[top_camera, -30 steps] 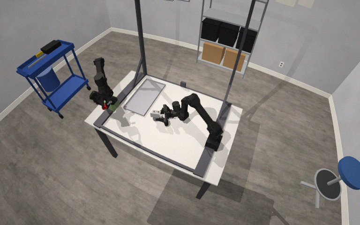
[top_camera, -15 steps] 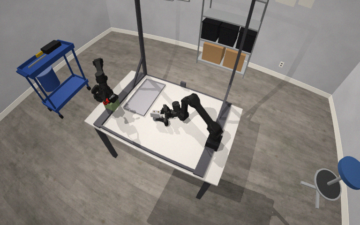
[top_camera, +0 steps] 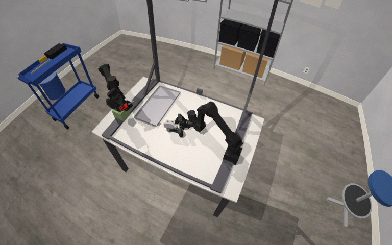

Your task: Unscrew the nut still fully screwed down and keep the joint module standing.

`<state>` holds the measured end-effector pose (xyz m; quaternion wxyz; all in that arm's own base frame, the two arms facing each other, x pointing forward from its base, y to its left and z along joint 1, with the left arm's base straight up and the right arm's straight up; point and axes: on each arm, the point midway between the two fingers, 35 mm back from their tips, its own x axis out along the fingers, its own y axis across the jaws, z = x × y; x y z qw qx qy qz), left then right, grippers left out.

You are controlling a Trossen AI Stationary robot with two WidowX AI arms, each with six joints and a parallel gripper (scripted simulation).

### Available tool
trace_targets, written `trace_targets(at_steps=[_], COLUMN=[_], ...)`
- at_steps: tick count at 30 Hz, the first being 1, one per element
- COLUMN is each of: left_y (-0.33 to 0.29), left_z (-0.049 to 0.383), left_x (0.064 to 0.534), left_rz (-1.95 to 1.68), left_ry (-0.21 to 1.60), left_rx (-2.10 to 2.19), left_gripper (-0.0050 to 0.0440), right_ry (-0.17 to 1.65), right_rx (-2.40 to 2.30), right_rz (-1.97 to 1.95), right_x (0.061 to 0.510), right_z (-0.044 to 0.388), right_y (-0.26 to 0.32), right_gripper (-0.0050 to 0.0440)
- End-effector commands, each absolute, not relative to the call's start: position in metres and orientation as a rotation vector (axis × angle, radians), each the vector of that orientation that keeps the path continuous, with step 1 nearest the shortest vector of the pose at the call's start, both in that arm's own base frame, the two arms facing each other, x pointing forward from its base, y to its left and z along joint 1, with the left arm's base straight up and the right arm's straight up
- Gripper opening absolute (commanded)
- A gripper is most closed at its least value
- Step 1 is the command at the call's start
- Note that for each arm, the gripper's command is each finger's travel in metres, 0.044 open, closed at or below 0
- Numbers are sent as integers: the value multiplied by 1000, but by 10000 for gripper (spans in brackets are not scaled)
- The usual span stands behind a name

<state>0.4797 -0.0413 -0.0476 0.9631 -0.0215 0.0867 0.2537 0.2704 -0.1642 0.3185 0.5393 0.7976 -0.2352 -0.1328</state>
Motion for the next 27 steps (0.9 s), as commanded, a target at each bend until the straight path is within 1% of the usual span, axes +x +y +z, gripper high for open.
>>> trace_targets(at_steps=[1, 6, 11, 17, 23, 27], left_y=[-42, -42, -42, -42, -42, -42], left_z=[-33, -33, -33, -33, -33, -33], left_x=[487, 487, 487, 487, 487, 487], left_rz=[514, 514, 514, 514, 514, 514], left_ry=[142, 142, 142, 142, 142, 142], left_rx=[-63, -63, -63, -63, -63, -63], left_gripper=[245, 245, 245, 245, 245, 245], right_ry=[-498, -410, -411, -314, -233, -233], right_rx=[1800, 1689, 1689, 1551, 1409, 1409], right_rz=[-262, -237, -238, -195, -144, -144], right_x=[276, 289, 289, 296, 306, 306], right_z=[330, 335, 335, 329, 335, 335], right_y=[-145, -126, -126, -99, -75, -75], right_gripper=[135, 135, 135, 135, 135, 135])
